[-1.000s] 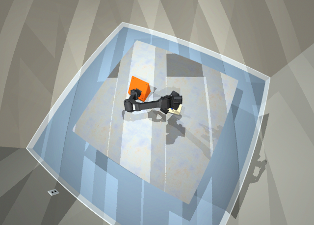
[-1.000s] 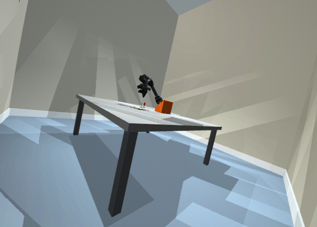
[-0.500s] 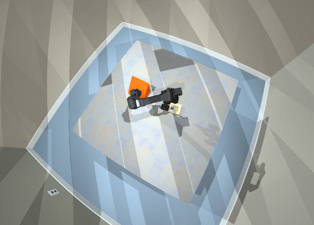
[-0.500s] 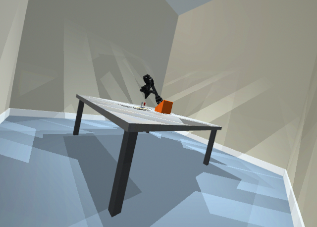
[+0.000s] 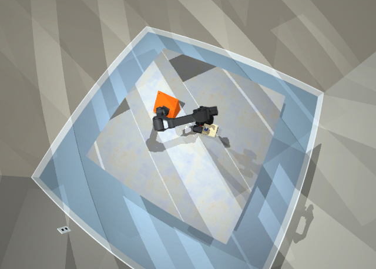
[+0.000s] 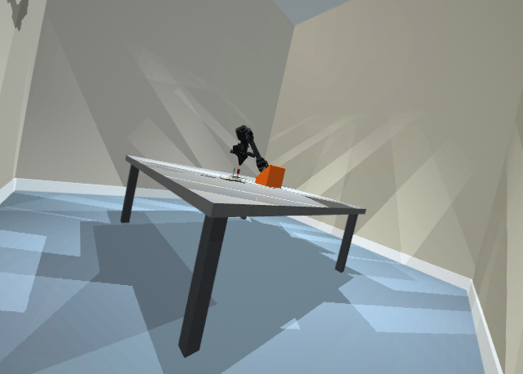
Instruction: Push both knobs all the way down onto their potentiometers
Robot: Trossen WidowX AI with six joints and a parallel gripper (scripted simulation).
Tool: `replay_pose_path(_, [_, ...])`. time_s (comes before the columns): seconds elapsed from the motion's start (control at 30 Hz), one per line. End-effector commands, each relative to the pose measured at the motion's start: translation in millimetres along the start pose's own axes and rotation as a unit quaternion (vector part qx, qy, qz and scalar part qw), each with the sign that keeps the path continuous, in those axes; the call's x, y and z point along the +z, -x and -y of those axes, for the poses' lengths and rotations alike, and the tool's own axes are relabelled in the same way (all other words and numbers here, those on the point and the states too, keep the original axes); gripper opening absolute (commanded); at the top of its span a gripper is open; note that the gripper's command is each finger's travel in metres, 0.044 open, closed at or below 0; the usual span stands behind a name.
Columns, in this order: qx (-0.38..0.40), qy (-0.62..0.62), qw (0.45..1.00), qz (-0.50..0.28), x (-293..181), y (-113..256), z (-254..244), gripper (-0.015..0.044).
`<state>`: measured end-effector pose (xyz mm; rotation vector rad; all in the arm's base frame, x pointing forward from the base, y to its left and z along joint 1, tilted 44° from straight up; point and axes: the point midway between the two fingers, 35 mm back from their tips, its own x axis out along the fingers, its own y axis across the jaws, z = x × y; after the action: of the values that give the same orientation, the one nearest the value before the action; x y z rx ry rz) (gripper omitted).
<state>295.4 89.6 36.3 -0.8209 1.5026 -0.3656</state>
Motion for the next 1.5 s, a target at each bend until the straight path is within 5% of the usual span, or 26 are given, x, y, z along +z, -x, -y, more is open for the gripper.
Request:
replay_pose_path(0.0, [-0.003, 0.002, 1.0, -0.001, -0.2, -4.9, 0.5, 0.0])
replay_pose_path(1.47, [-0.003, 0.002, 1.0, 0.0, -0.3, -27.3, 0.9, 0.0])
